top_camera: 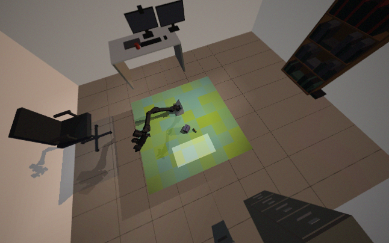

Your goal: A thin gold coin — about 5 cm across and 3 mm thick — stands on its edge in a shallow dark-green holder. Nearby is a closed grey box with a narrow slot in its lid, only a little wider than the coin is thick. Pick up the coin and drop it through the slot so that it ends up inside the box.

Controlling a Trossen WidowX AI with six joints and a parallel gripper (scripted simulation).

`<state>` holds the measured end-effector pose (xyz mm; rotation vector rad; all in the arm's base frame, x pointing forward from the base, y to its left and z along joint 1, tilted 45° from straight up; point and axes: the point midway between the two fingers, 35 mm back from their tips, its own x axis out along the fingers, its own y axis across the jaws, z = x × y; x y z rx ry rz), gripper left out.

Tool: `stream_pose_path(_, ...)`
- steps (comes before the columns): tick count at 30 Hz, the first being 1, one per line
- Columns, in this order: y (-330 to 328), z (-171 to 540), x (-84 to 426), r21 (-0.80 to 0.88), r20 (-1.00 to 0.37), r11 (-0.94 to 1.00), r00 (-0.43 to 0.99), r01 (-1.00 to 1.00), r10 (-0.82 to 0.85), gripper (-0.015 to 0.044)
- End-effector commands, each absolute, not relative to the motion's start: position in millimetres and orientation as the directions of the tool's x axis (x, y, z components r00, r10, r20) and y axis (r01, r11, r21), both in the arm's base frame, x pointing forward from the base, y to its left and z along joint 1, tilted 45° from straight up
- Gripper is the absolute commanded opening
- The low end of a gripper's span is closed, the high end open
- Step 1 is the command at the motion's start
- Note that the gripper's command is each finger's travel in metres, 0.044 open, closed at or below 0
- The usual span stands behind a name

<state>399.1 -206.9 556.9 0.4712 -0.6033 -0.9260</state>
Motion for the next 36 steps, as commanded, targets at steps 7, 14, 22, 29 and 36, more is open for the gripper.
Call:
stream_pose_path(7, -145.0, 422.3, 499.3, 0.354, -0.053, 0.605, 0.661, 0.714, -0.749, 0.0161)
stream_pose_path(14, -87.7, 322.8, 533.1, 0.133, -0.292, 0.692, 0.696, 0.709, -0.656, 0.0161)
stream_pose_path(22, -15.0, 207.6, 532.9, -0.148, -0.545, 0.788, 0.615, 0.598, -0.569, 0.0161)
stream_pose_path(29, 46.9, 112.5, 497.6, -0.392, -0.711, 0.835, 0.449, 0.387, -0.542, 0.0161)
stream_pose_path(36, 96.0, 34.6, 434.5, -0.588, -0.773, 0.804, 0.233, 0.085, -0.590, 0.0161)
